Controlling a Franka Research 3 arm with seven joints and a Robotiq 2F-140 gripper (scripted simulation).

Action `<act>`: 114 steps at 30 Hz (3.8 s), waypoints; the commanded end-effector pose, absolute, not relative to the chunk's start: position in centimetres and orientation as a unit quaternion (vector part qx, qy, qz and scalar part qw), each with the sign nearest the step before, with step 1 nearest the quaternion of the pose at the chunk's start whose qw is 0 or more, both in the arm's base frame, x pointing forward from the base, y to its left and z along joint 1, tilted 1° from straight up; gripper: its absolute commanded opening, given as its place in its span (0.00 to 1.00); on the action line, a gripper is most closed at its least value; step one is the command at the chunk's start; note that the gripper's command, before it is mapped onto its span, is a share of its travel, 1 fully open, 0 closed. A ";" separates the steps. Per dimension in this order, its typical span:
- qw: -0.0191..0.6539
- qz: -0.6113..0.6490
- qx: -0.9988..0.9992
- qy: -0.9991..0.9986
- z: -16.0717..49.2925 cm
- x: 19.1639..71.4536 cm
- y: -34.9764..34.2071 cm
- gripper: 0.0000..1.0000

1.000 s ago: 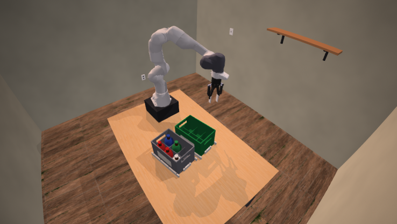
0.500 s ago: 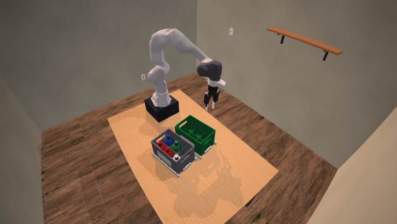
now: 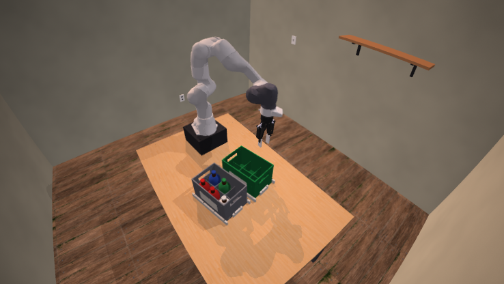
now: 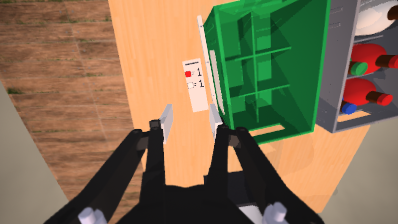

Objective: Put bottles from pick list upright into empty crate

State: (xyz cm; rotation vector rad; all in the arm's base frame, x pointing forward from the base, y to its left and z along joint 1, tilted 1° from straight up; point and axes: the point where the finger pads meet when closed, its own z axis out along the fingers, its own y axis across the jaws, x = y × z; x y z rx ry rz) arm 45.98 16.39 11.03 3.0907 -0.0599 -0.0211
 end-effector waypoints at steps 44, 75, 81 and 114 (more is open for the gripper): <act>0.005 0.000 0.998 0.070 11.2 46.5 16.5 0.38; 0.005 0.000 0.998 0.070 11.2 46.5 16.5 0.38; 0.005 0.000 0.998 0.070 11.2 46.5 16.5 0.38; 0.004 0.002 0.994 -0.108 12.9 47.5 10.3 0.38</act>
